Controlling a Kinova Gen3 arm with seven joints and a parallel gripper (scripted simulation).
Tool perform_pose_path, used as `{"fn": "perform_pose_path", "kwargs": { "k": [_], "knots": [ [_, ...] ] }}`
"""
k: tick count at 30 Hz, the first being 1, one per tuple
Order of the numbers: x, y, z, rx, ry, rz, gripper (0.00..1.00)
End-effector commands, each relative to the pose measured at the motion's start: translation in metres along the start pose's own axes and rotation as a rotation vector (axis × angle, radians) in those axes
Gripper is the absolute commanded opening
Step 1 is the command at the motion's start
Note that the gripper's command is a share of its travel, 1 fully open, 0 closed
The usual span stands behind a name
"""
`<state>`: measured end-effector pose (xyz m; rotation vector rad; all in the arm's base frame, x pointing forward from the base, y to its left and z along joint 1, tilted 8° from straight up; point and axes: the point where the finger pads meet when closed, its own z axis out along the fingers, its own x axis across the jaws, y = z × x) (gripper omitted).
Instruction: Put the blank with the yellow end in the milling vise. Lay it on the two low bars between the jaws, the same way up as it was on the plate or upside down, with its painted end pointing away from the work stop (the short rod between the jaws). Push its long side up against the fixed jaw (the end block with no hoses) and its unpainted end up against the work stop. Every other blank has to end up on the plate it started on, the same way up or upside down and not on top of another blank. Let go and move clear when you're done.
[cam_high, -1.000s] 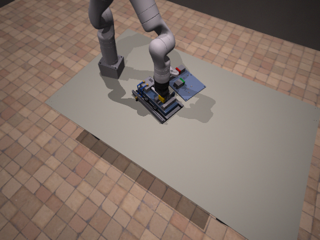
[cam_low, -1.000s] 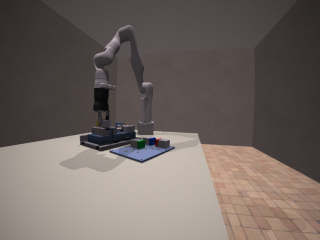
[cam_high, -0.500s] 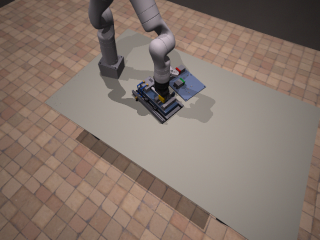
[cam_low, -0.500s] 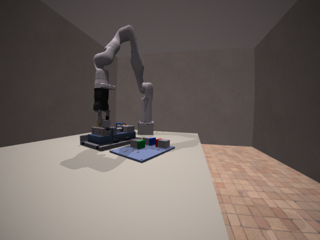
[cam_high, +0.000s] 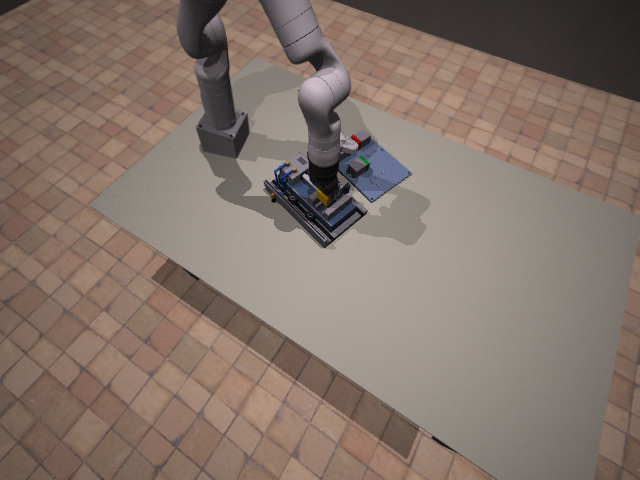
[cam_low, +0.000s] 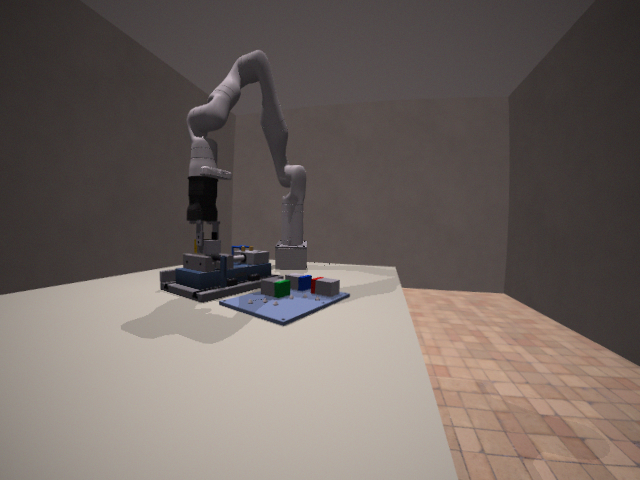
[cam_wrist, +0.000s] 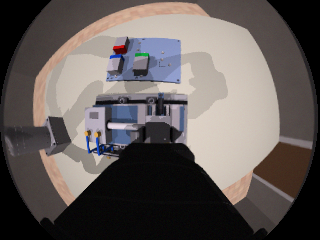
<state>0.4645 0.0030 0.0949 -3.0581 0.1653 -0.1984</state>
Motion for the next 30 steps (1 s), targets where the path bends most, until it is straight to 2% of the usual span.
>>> {"fn": "perform_pose_path", "kwargs": {
  "k": [1, 30],
  "knots": [
    [0.0007, 0.0001, -0.0002, -0.001, 0.002, 0.004, 0.00],
    [0.0006, -0.0004, -0.0006, 0.000, 0.002, 0.000, 0.00]
  ]
}}
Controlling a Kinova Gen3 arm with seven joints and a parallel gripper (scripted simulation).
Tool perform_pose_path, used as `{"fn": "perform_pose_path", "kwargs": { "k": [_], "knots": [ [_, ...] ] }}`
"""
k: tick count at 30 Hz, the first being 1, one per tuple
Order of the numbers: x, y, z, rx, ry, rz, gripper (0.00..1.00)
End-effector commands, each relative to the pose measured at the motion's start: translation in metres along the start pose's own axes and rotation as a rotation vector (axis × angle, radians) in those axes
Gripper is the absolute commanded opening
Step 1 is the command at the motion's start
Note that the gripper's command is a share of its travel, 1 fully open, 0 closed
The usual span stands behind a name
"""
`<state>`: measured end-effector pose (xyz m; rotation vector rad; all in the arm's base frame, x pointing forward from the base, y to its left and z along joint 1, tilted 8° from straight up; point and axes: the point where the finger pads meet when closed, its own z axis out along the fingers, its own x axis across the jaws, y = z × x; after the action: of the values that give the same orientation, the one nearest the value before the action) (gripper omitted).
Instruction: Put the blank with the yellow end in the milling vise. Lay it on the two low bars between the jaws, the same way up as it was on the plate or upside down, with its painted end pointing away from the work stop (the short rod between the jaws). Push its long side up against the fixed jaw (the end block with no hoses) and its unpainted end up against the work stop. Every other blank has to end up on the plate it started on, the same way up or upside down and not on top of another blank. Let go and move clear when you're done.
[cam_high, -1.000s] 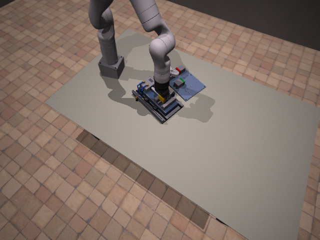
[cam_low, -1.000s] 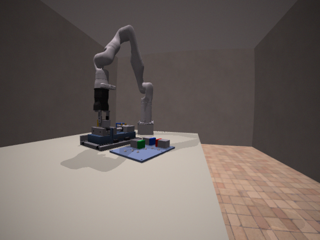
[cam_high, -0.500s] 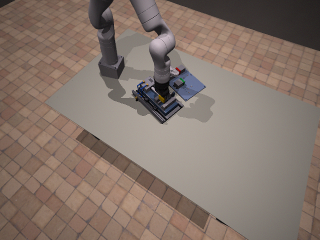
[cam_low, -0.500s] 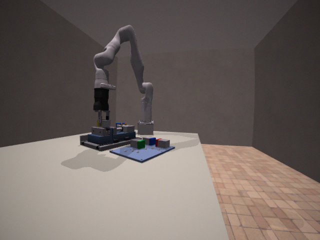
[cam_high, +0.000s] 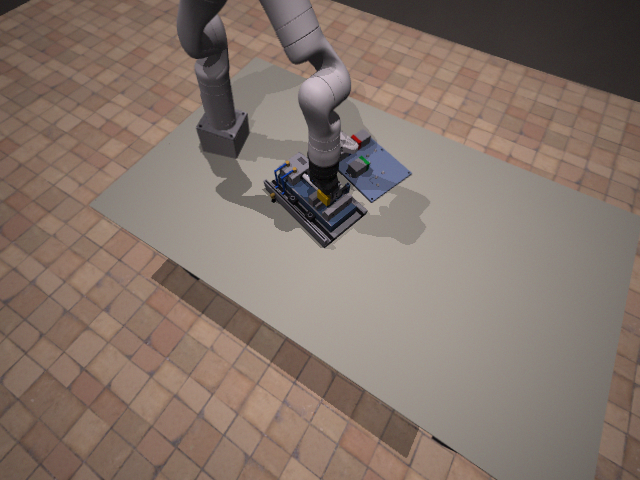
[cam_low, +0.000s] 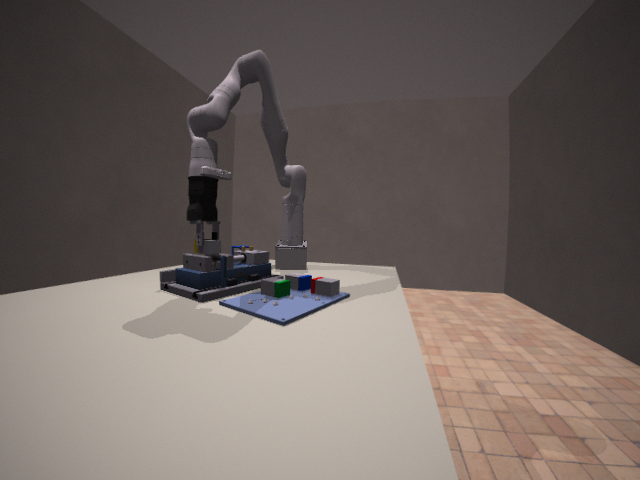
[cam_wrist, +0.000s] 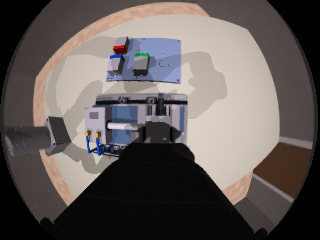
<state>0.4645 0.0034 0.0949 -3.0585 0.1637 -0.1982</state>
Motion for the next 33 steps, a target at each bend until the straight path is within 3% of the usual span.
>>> {"fn": "perform_pose_path", "kwargs": {
  "k": [1, 33],
  "knots": [
    [0.0007, 0.0000, -0.0006, 0.000, 0.002, 0.002, 0.00],
    [0.0007, 0.0001, 0.0007, -0.001, 0.002, 0.011, 0.00]
  ]
}}
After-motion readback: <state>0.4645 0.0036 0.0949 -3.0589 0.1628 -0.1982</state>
